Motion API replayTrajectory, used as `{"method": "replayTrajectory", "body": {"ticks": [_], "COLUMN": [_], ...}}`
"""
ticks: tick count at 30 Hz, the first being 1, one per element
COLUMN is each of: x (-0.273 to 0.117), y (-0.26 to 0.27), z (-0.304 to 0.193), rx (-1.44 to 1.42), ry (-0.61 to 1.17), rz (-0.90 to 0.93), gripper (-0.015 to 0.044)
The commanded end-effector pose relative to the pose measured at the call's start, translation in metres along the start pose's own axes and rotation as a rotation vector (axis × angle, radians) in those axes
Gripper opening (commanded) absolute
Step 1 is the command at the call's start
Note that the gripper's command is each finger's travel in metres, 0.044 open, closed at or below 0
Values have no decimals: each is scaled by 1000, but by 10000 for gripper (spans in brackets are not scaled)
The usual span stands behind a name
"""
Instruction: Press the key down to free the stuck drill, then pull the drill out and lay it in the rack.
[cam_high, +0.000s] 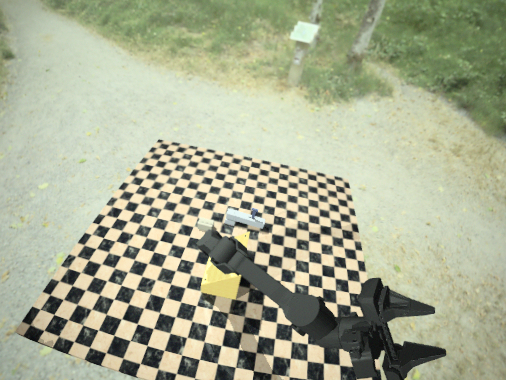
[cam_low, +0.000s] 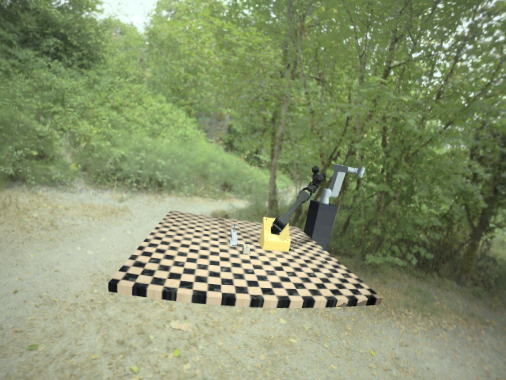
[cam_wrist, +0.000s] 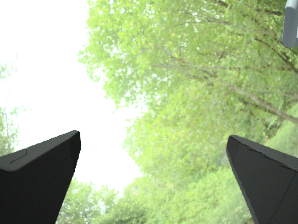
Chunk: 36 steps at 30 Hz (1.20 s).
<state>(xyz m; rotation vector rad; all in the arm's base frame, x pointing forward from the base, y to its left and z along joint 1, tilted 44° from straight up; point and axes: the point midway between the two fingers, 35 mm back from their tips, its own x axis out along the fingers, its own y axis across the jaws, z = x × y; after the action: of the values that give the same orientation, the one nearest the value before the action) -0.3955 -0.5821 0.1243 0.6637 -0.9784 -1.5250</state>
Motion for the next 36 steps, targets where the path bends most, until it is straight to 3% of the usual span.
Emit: {"method": "replayTrajectory", "body": {"ticks": [1,9,15,25,36], "x": [0,1,22,14,-68], "y": [0,1,19,63,116], "z": [0,-3,-96,-268,-443], "rx": [0,-2,-58,-186,-391], "ry": [0,6,198,583,1052], "rz": [0,-2,-54,-95,-53], "gripper": [374,164,6,0,0]}}
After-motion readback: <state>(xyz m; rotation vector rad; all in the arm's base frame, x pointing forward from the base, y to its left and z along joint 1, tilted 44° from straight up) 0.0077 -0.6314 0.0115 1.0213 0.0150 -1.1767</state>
